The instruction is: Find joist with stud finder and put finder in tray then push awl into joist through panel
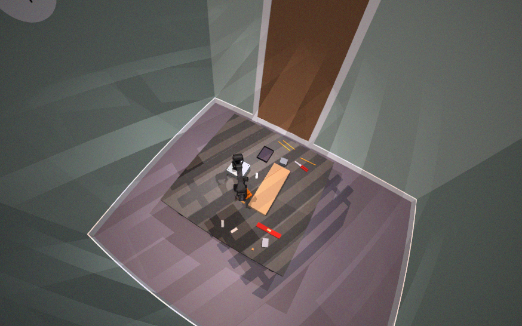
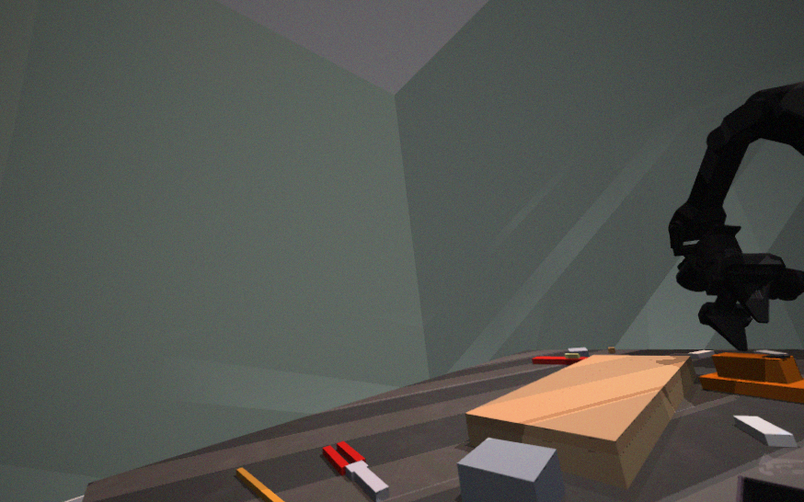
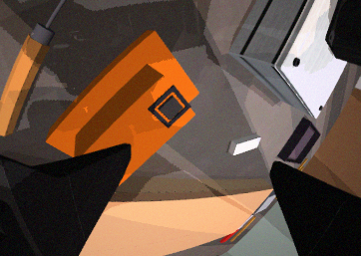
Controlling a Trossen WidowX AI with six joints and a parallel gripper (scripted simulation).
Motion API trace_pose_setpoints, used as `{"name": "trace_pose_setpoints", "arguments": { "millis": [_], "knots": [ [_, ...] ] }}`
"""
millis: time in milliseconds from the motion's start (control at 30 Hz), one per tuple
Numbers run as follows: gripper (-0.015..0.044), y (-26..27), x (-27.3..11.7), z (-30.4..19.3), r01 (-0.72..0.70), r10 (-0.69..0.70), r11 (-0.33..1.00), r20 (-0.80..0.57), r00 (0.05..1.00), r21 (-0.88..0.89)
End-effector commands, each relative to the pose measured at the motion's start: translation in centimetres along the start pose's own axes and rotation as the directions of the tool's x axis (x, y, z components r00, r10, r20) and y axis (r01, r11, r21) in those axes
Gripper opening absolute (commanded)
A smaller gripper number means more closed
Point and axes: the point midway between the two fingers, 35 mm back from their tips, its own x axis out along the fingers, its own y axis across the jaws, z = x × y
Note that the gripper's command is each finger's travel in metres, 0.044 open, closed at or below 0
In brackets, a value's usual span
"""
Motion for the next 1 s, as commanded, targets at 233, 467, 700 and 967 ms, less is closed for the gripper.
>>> {"name": "trace_pose_setpoints", "arguments": {
  "millis": [233, 467, 700, 967],
  "knots": [
    [0.044, 1.58, 0.19, -0.57, -0.509, 0.342, 0.55, 0.377, 0.861, 0.663],
    [0.044, 1.58, 0.19, -0.57, -0.509, 0.342, 0.55, 0.377, 0.861, 0.663],
    [0.044, 1.58, 0.19, -0.57, -0.509, 0.342, 0.55, 0.377, 0.861, 0.663],
    [0.044, 2.02, 0.78, -0.46, -0.509, 0.342, 0.55, 0.377, 0.861, 0.663]
  ]
}}
